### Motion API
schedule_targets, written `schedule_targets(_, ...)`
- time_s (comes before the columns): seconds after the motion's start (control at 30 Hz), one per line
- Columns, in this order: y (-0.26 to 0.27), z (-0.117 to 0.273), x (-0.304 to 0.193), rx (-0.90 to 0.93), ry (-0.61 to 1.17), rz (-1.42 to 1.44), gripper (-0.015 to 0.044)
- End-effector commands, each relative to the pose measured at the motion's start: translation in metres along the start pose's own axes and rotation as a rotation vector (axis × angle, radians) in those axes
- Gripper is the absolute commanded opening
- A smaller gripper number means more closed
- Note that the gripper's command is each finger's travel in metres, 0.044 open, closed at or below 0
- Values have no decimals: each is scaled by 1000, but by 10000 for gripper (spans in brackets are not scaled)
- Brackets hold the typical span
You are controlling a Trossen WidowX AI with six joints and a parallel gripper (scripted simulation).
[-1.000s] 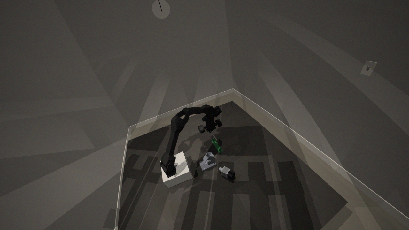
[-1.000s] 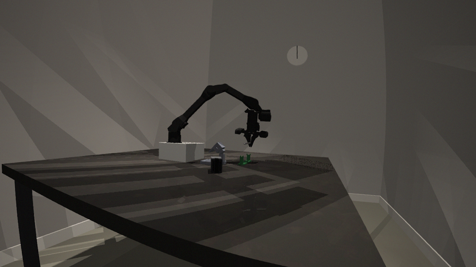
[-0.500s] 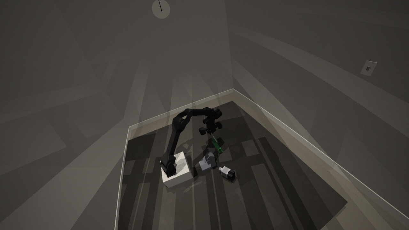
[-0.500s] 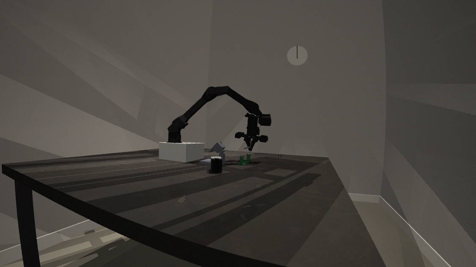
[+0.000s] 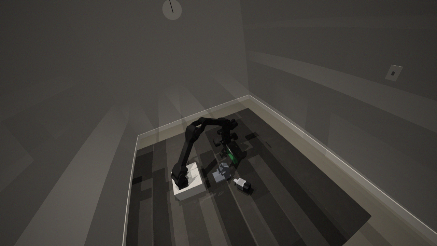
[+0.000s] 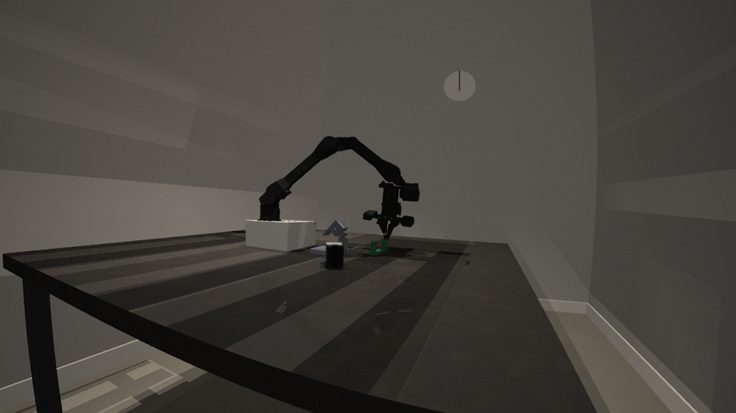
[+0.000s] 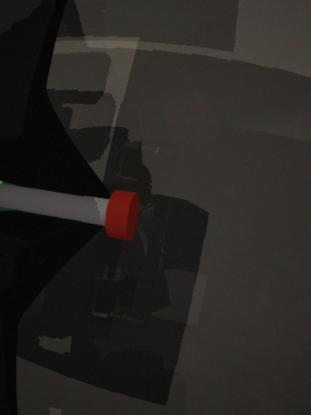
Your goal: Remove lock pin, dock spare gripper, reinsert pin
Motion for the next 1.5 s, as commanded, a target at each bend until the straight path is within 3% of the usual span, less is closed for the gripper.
schedule_targets(0.0,-1,-5,0,-1,-1,3,0)
schedule_targets(0.37,-2,-10,-1,0,0,3,0)
schedule_targets(0.63,-1,-11,-2,3,2,0,200)
schedule_targets(1.47,11,30,0,36,28,-12,200)
Point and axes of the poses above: the point midway between the two fingers, 35 mm back from their tips, its own z axis back along the fingers, its own y axis across the jaws, x = y × z, the point moved 2 cm from there along z, back along the fingers, and after that the axes turned 14 degrees about -z, right-handed, at the moved point
